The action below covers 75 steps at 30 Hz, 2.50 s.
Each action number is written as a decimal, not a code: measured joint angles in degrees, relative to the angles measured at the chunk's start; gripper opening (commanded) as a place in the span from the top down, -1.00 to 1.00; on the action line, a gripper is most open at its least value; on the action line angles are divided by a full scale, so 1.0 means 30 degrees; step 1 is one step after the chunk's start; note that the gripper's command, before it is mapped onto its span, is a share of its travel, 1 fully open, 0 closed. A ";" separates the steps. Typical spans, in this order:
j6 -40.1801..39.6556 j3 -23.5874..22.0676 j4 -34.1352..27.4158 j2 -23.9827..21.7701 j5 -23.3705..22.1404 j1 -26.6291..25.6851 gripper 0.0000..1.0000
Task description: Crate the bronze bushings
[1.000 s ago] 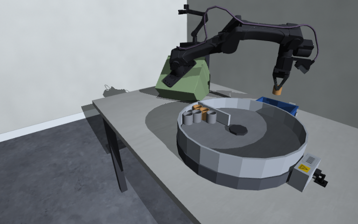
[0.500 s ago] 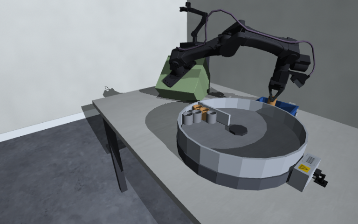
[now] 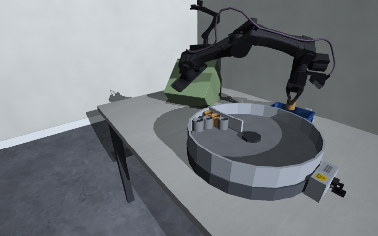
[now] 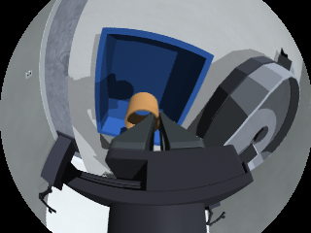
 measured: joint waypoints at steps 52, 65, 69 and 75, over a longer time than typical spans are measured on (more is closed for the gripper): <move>-0.0087 -0.0328 0.0619 0.0182 0.0007 0.0000 1.00; -0.0087 -0.0328 0.0619 0.0182 0.0007 0.0000 1.00; -0.0117 -0.0328 0.0619 0.0182 0.0007 0.0000 1.00; -0.0175 -0.0328 0.0627 0.0182 0.0007 0.0000 1.00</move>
